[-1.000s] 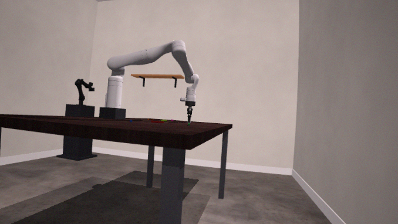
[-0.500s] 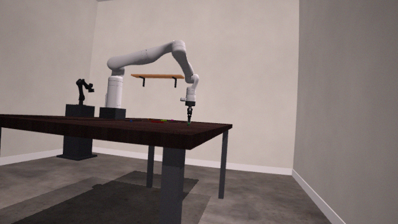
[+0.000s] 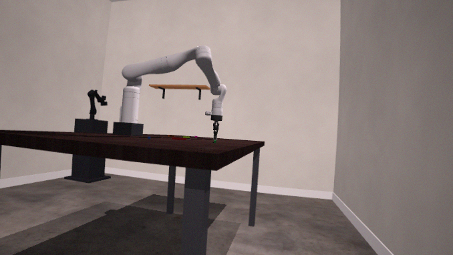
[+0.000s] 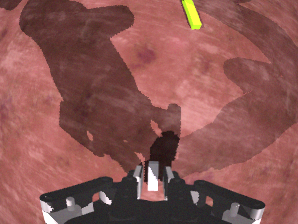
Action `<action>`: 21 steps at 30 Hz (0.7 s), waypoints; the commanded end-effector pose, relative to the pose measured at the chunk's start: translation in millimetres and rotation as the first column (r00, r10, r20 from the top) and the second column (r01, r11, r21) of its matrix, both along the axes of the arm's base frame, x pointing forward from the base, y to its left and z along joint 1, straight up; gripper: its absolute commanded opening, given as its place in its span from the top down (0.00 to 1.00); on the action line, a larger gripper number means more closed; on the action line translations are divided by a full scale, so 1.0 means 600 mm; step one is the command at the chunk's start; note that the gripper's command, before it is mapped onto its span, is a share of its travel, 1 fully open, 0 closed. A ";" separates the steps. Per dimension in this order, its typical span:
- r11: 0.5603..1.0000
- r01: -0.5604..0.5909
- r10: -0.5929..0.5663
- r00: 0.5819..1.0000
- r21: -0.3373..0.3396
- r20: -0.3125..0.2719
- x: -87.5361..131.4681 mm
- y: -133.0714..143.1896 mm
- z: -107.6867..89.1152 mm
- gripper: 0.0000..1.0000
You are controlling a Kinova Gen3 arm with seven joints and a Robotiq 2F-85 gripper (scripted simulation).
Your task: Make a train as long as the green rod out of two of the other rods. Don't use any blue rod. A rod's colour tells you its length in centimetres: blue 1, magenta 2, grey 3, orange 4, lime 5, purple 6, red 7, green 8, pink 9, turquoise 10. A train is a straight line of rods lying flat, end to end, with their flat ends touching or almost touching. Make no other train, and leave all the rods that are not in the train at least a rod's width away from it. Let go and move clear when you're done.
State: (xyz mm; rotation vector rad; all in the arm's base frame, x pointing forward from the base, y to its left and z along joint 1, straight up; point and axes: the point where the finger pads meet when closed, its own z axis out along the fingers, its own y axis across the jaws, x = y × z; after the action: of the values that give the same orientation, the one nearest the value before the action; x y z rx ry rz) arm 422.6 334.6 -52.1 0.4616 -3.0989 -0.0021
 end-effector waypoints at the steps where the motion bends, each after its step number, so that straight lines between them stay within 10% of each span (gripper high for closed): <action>1: 1.000 0.000 0.000 1.000 0.001 0.002 0.001 0.001 0.002 0.76; 21: 1.000 0.000 0.000 1.000 0.001 0.002 0.001 0.001 0.061 0.76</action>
State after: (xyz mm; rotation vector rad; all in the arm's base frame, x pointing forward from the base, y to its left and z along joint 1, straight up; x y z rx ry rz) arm 417.4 334.3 -30.0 0.4634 -3.0837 0.0011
